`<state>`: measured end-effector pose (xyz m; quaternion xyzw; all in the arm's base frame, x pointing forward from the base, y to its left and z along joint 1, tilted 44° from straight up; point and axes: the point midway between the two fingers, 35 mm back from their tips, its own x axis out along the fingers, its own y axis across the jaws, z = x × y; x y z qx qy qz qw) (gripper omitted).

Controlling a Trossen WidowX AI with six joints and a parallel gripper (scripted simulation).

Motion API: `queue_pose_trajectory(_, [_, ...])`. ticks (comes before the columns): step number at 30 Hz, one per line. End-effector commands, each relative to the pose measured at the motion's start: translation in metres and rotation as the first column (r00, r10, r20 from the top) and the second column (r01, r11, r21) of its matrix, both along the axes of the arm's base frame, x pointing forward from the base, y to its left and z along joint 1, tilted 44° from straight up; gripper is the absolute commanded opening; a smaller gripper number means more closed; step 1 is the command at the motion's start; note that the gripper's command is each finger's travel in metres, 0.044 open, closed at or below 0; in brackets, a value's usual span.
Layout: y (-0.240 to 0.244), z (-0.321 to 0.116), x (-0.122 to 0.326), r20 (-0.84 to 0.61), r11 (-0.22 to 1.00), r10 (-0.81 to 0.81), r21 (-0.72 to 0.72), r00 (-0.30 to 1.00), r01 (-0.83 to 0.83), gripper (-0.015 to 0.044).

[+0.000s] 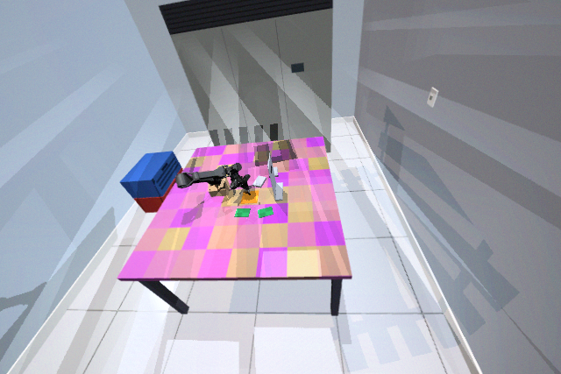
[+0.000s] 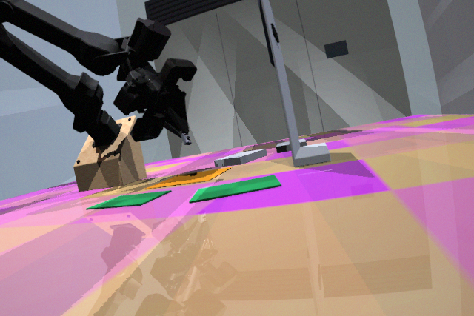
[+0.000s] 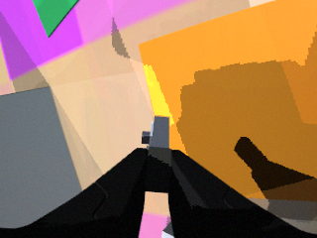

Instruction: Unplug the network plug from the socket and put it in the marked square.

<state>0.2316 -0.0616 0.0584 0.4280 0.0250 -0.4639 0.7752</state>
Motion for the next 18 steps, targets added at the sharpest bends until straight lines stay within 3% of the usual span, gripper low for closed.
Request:
queue_pose_trajectory(1, [-0.002,-0.004,0.000,-0.008,1.000,0.001,-0.002,1.000,-0.001,0.0000])
queue_pose_trajectory(18, [-0.010,-0.015,0.003,-0.011,1.000,-0.001,0.004,1.000,0.001,0.0000])
